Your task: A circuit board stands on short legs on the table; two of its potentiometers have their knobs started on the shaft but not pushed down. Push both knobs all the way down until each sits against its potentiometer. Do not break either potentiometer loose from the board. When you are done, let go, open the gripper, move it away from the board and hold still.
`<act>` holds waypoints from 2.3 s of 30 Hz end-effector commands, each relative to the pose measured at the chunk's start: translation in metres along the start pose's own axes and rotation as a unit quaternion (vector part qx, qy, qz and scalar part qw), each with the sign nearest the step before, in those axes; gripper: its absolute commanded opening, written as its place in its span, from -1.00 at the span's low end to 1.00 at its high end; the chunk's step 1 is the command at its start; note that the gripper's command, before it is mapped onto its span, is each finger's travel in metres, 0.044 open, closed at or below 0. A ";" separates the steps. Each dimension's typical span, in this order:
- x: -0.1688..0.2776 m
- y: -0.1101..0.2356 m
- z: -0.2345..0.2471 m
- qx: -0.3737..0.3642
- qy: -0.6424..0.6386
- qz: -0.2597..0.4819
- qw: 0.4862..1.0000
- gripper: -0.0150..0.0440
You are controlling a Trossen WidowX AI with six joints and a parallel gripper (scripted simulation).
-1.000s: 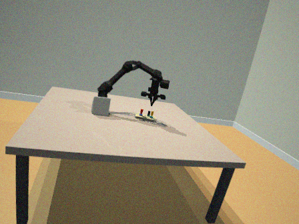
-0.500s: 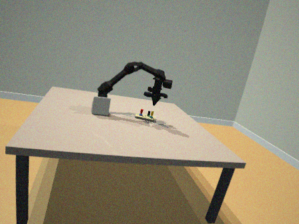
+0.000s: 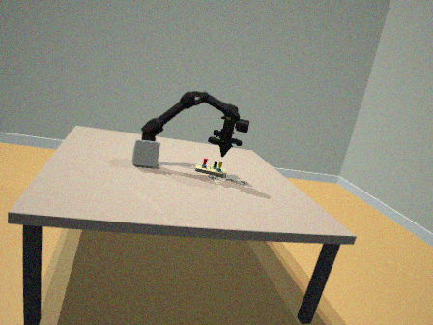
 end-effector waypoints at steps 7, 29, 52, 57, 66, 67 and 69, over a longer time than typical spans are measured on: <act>0.001 -0.013 0.000 -0.001 -0.002 -0.002 1.000 -0.49; 0.000 -0.023 0.000 -0.001 -0.002 -0.003 1.000 -0.49; 0.000 -0.030 0.001 -0.001 -0.002 -0.003 1.000 -0.49; 0.000 -0.030 0.001 -0.001 -0.002 -0.003 1.000 -0.49; 0.000 -0.028 0.001 -0.001 -0.002 -0.003 1.000 -0.49; 0.000 -0.028 0.001 -0.001 -0.002 -0.003 1.000 -0.49; 0.000 -0.028 0.001 -0.001 -0.002 -0.003 1.000 -0.49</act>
Point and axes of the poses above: the point midway between the two fingers, 35 mm back from their tips, its own y axis back along the fingers, its own z axis across the jaws, x = y × z, the point moved 2 cm from there along y, back along the fingers, and after that the axes turned 15 degrees about -y, right-handed, at the moved point
